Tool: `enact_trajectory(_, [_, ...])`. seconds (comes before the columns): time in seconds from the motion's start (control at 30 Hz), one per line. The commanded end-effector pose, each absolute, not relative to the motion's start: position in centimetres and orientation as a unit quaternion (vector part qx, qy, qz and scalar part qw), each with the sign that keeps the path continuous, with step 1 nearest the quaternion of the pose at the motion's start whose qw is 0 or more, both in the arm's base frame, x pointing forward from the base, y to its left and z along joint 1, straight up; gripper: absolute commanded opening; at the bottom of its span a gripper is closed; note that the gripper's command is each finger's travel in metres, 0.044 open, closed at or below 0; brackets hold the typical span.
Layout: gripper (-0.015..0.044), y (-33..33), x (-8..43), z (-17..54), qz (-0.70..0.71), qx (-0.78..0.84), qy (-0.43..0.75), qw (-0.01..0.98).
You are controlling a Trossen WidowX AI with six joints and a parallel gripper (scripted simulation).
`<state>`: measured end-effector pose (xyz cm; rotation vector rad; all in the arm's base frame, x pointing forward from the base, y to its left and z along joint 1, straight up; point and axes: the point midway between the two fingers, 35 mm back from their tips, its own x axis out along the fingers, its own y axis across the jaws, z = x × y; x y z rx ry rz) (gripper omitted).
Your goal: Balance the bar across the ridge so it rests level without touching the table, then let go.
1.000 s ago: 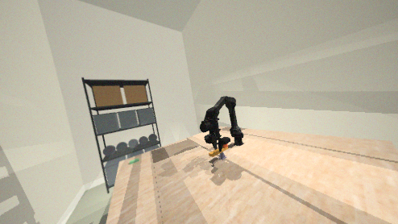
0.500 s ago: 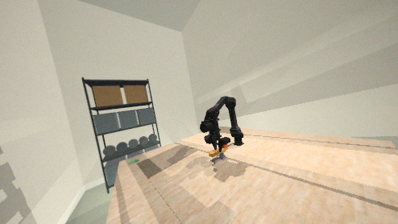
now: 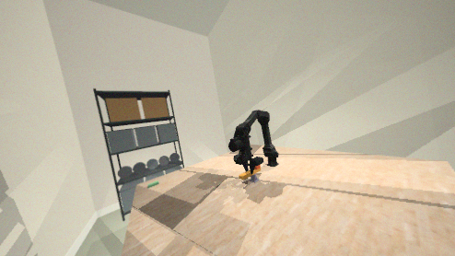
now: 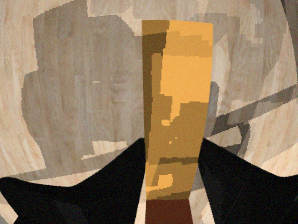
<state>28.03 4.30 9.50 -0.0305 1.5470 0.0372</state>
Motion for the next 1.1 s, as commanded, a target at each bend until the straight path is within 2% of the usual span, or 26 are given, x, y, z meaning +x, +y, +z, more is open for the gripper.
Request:
enact_trajectory(0.0, [0.0, 4.28, 28.01, 9.41, 0.015, -0.013, 0.699, 0.715])
enact_trajectory(1.07, [0.0, 4.28, 28.0, 9.14, 0.015, -0.013, 0.699, 0.715])
